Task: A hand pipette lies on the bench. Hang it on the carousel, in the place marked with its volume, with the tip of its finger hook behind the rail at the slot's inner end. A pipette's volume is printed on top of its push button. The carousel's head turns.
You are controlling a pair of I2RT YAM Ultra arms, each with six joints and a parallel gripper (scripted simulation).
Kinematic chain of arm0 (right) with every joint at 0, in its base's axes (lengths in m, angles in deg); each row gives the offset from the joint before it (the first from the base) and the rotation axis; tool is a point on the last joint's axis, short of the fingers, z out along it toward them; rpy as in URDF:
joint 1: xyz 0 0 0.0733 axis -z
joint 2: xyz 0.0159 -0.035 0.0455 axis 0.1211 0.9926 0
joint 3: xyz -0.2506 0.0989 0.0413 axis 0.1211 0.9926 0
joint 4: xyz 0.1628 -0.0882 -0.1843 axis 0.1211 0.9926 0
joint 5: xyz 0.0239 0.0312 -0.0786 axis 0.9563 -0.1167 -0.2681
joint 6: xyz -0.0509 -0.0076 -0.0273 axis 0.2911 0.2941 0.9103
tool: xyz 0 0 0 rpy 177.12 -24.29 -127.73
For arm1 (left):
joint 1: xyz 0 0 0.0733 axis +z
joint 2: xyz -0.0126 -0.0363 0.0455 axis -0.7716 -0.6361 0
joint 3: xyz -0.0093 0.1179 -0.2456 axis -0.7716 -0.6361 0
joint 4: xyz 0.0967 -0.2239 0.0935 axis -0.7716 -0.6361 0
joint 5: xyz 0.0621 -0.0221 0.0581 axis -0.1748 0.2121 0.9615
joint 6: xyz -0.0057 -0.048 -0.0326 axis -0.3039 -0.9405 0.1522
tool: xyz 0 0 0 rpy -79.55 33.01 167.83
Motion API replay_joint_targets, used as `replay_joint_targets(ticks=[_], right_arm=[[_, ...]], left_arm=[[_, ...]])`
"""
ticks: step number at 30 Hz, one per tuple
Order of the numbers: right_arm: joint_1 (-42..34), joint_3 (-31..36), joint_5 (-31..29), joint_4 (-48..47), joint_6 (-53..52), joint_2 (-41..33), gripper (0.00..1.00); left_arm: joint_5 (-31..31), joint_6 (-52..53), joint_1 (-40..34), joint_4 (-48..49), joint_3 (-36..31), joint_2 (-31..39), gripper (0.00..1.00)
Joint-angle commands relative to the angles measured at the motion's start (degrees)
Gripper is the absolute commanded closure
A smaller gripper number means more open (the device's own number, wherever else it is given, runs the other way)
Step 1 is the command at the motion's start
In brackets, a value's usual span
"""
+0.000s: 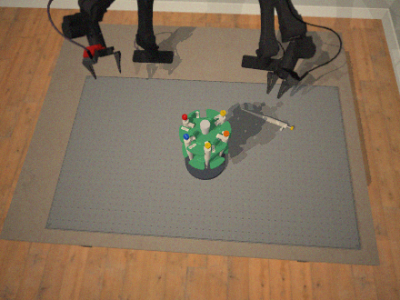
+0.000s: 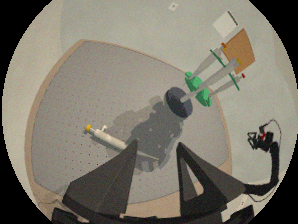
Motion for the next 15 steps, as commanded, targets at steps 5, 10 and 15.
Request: replay_joint_targets(ticks=[5, 10, 15], right_arm=[[0.54, -0.89, 1.33, -0.77, 0.68, -0.32, 0.0], [0.54, -0.89, 1.33, -0.77, 0.68, -0.32, 0.0], [0.54, -0.89, 1.33, -0.77, 0.68, -0.32, 0.0]], left_arm=[[4.28, -24.37, -10.68, 17.64, -9.01, 4.53, 0.51], [8.65, -32.26, -13.49, 24.98, -13.7, 7.13, 0.51], [10.7, -33.29, -14.52, 26.48, -14.68, 7.63, 0.51]])
